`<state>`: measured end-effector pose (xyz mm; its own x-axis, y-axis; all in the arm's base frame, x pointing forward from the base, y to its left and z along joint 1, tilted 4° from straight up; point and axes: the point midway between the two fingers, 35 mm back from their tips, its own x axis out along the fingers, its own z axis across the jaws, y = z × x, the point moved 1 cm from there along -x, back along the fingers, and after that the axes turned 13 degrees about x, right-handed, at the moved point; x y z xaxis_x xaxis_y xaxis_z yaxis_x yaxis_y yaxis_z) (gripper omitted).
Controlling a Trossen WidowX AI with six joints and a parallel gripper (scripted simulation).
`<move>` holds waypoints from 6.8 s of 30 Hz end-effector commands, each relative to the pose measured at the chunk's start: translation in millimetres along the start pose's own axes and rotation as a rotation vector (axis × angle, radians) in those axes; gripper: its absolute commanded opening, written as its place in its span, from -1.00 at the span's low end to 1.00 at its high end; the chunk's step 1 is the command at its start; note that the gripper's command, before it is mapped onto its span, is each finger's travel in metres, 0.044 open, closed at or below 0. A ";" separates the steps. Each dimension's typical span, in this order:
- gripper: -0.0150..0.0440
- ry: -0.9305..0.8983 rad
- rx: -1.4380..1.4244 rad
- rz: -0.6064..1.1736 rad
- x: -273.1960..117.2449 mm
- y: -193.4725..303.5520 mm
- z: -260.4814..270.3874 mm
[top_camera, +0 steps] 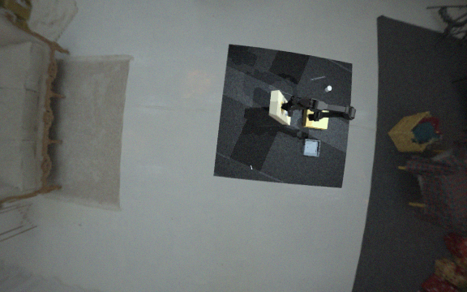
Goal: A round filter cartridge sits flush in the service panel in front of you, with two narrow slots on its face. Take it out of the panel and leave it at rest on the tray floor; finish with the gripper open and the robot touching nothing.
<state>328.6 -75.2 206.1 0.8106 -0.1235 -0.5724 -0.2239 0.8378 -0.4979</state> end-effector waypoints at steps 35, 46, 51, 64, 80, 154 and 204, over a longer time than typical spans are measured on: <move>-0.49 -0.001 0.226 0.009 9.2 0.8 -0.1; -0.49 -0.001 0.226 0.009 9.2 0.8 -0.1; -0.49 -0.001 0.226 0.009 9.2 0.8 -0.1; -0.49 -0.001 0.226 0.009 9.2 0.8 -0.1; -0.49 0.003 0.230 0.003 -28.1 -2.3 0.8; -0.12 0.025 0.234 0.020 -63.8 45.5 -53.4; -0.12 0.291 0.223 0.211 -61.3 41.6 -47.5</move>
<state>243.8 -57.3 190.5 0.5712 -0.0516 -0.8192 -0.2174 0.9529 -0.2117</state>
